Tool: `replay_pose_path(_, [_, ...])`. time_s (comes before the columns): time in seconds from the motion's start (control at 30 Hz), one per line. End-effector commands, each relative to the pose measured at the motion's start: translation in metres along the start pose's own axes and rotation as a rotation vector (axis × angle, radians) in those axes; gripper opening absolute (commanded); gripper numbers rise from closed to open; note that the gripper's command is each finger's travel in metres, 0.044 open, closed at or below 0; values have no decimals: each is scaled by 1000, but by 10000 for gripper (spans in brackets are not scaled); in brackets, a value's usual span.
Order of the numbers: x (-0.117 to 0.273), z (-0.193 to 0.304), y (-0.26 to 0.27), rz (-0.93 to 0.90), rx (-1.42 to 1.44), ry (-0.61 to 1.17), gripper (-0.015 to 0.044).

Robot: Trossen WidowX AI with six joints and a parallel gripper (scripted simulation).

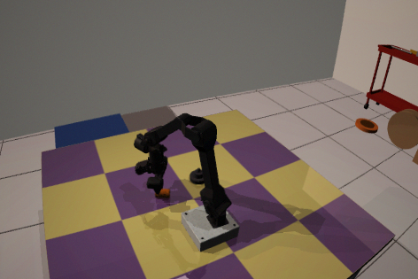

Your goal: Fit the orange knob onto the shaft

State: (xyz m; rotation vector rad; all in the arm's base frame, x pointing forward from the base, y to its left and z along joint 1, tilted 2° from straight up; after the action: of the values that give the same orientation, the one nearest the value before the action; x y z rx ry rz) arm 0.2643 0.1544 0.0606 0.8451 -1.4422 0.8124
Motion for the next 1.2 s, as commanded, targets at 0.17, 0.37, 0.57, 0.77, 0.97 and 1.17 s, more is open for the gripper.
replay_pose_path(0.17, [-12, -2, 0, -3, -4, -6, 440])
replay_pose_path(0.37, [-22, -2, 0, -3, -4, -6, 440])
replay_pose_path(0.57, [-32, -2, 0, -3, -4, -5, 440])
replay_pose_path(0.77, [-42, -1, 1, -3, -4, -5, 440])
replay_pose_path(0.97, [-47, -1, 1, -3, -4, -5, 414])
replay_pose_path(1.17, [-47, -1, 1, -3, -4, -5, 256])
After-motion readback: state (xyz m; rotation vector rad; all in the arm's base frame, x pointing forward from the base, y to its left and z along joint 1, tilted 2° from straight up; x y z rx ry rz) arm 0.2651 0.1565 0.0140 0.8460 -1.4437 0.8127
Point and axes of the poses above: the point midway between the two fingers, 35 mm back from their tips, its own x axis back along the fingers, its own y axis across the jaws, z = x × y, the point moved 2 cm from there along x, back along the fingers, and after that the axes turned 6 degrees about -x, right-handed, at the moved point
